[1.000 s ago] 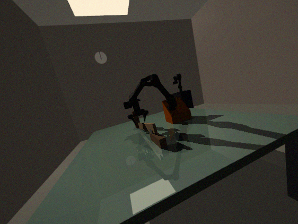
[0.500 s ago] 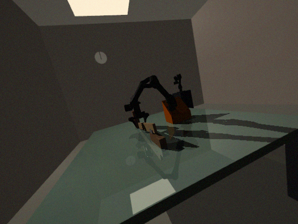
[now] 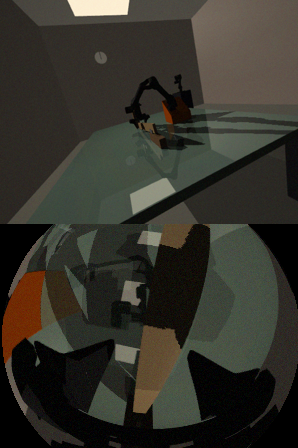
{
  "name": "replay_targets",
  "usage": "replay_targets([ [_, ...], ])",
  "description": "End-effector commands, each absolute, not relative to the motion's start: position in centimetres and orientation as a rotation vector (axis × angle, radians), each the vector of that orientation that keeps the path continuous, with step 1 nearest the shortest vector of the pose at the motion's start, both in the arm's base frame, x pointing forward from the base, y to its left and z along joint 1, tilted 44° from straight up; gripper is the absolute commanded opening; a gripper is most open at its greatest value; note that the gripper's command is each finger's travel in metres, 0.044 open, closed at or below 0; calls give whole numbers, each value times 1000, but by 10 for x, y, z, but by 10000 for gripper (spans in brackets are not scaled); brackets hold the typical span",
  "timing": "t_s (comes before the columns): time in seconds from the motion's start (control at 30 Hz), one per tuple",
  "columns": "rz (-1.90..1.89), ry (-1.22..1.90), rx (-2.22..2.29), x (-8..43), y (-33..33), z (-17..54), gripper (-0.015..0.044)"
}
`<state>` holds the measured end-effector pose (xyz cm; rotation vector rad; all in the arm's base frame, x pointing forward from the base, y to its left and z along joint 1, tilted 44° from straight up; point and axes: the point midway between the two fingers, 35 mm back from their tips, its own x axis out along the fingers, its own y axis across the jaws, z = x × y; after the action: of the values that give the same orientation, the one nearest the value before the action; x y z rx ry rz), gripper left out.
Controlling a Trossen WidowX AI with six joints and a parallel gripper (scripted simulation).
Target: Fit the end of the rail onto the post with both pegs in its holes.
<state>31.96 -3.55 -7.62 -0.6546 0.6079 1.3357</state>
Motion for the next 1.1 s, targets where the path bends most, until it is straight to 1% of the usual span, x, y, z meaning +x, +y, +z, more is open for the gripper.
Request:
replay_targets([
  [0.0, 1339, 611, -637, 317, -33, -79, 309],
  [0.33, 1339, 611, -637, 317, -33, -79, 46],
  [0.57, 1339, 611, -637, 317, -33, -79, 0],
  [1.07, 1339, 612, -637, 318, -35, -78, 0],
])
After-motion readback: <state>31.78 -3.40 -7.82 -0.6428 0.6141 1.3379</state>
